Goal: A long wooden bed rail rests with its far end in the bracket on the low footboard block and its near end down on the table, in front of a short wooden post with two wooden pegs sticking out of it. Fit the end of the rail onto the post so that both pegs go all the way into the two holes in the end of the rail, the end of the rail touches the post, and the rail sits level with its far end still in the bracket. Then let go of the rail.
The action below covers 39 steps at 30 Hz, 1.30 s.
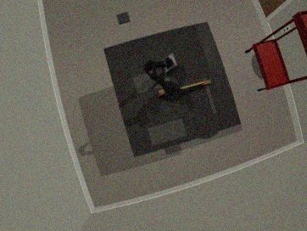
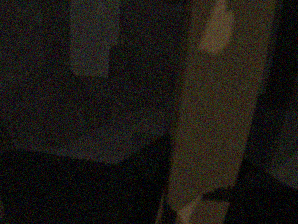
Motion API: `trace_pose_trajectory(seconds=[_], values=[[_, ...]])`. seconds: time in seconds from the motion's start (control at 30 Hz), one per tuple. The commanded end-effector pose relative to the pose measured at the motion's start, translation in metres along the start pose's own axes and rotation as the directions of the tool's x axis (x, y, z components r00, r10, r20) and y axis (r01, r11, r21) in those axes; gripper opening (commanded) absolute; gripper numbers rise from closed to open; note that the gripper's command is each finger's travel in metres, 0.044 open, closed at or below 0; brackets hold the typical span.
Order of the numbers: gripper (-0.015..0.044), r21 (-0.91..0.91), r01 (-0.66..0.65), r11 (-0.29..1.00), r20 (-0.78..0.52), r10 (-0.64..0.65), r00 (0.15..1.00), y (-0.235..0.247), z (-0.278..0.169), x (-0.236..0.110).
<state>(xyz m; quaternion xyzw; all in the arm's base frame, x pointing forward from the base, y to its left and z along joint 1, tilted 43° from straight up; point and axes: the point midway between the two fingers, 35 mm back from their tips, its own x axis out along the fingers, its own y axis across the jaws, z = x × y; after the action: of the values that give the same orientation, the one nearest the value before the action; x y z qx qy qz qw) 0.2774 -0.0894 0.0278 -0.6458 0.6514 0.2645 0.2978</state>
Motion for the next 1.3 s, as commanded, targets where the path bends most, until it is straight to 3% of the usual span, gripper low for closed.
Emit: trace_pose_trajectory(seconds=[0.0,1.07,1.27], values=[[0.0000,-0.004,0.002,1.000,-0.001,-0.002,1.000,-0.0001,-0.0020,-0.0009],[0.0000,-0.004,0.002,1.000,-0.002,-0.002,1.000,-0.0005,-0.0120,-0.0010],[0.0157,-0.002,-0.001,1.000,0.000,0.001,1.000,0.0005,-0.0098,0.0000]])
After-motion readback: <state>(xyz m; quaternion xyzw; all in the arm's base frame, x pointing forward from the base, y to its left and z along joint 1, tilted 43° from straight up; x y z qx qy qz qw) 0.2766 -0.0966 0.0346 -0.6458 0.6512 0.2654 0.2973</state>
